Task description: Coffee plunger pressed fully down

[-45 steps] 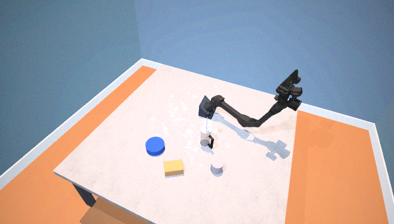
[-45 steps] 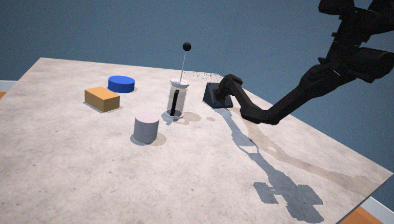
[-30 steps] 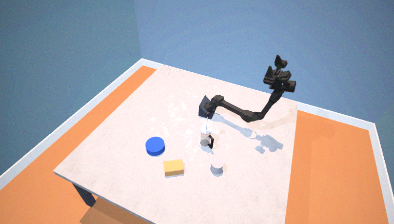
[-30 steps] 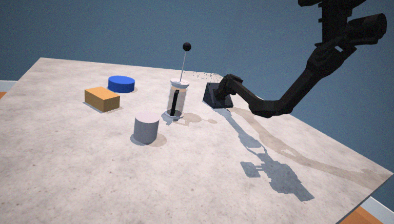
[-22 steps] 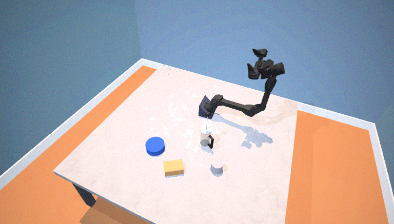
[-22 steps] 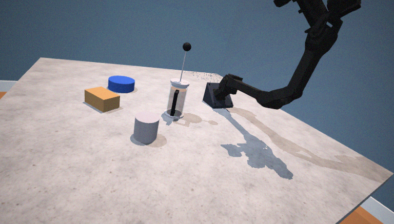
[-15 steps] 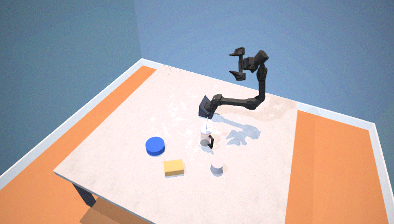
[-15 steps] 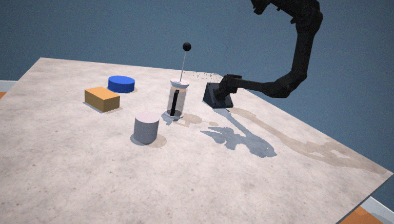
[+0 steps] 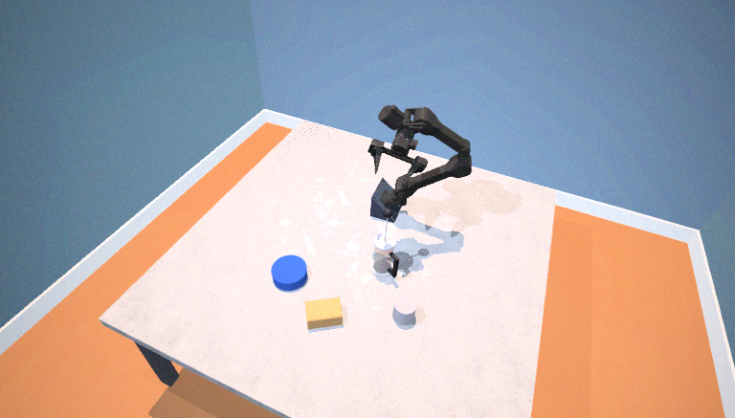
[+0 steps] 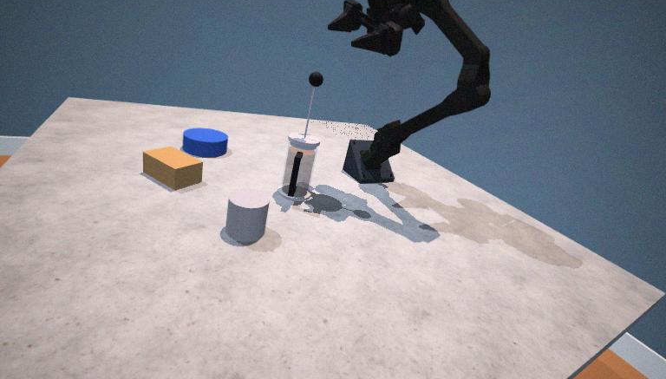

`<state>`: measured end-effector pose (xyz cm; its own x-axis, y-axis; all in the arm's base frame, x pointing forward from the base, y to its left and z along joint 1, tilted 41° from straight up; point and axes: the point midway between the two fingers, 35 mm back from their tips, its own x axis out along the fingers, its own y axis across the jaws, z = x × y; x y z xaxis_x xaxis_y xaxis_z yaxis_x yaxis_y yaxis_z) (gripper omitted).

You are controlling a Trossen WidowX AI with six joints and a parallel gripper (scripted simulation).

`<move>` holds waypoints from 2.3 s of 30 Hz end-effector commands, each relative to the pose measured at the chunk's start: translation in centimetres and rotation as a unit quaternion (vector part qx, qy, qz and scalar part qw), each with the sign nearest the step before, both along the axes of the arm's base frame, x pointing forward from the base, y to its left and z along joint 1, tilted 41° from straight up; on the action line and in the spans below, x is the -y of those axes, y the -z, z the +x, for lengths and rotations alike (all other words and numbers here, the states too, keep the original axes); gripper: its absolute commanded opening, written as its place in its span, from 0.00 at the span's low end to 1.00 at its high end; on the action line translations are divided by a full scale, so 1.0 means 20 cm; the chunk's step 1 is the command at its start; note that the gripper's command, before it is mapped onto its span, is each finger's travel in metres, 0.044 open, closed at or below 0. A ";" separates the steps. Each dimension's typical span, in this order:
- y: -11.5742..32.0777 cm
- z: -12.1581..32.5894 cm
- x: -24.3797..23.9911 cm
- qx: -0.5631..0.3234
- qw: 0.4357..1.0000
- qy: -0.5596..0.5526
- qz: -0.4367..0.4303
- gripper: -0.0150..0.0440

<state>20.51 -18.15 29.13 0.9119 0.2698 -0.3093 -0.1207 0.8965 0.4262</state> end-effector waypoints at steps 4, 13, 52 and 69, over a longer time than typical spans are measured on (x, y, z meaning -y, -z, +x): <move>0.12 0.09 -0.12 0.015 0.994 -0.053 0.091 1.00; 0.27 0.11 -0.25 -0.005 0.989 -0.079 0.122 1.00; 0.31 0.28 -0.35 -0.004 0.989 -0.080 0.122 0.69; 0.31 0.28 -0.35 -0.004 0.989 -0.080 0.122 0.47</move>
<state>26.10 -11.22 23.01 0.8495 0.4788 -0.2216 -0.2520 0.7373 0.6268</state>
